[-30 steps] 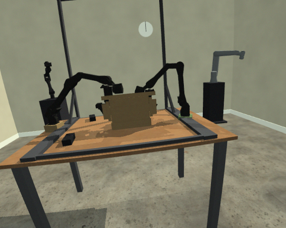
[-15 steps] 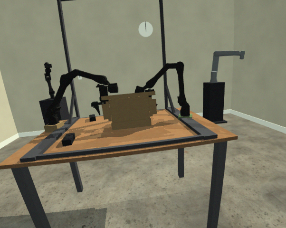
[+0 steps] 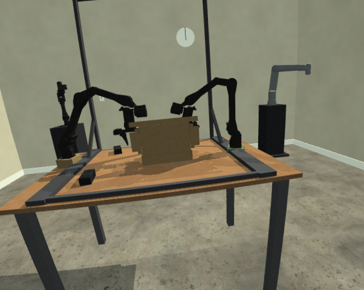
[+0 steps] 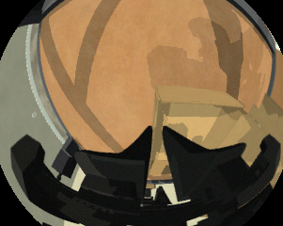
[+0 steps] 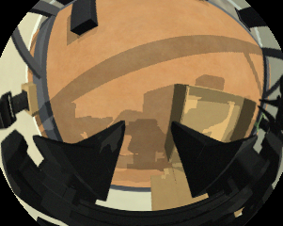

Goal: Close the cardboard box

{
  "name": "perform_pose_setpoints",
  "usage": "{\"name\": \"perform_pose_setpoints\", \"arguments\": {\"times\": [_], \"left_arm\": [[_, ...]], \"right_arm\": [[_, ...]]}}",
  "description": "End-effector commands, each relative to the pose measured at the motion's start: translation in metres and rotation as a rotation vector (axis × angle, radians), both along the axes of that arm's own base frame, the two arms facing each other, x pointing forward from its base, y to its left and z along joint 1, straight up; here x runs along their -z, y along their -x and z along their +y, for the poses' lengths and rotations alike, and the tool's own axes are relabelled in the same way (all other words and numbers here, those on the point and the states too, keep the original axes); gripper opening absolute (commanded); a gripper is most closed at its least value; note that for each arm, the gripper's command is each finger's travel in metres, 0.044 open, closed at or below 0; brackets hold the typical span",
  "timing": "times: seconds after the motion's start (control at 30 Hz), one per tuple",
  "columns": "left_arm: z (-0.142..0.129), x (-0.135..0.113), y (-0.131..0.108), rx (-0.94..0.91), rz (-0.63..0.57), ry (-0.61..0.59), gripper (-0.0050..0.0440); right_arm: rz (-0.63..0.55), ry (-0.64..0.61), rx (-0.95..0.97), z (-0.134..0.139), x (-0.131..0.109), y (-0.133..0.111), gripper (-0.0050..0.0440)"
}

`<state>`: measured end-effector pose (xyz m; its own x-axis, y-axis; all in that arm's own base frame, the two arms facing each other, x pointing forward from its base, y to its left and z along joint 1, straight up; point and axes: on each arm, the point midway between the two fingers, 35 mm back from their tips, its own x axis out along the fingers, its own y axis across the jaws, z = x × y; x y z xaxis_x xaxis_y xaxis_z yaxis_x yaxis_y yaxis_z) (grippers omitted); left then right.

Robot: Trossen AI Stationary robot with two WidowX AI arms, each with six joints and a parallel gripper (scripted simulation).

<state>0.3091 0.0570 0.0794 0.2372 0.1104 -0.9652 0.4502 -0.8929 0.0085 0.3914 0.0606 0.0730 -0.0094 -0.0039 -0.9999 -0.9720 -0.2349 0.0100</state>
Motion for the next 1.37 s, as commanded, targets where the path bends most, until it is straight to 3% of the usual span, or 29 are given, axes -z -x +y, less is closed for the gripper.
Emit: {"name": "perform_pose_setpoints", "arguments": {"times": [0.0,0.2,1.33], "left_arm": [[0.0000,-0.0183,-0.0022,-0.002,-0.018,0.002,0.0063],[0.0000,-0.0183,-0.0022,-0.002,-0.018,0.002,0.0063],[0.0003,-0.0175,-0.0021,0.000,-0.016,-0.002,0.0063]], "right_arm": [[-0.033,-0.003,0.005,0.0003,-0.0110,-0.0010,0.0149],[-0.033,-0.003,0.005,0.0003,-0.0110,-0.0010,0.0005],[-0.029,-0.005,0.000,0.0004,-0.0105,-0.0009,0.0000]]}}
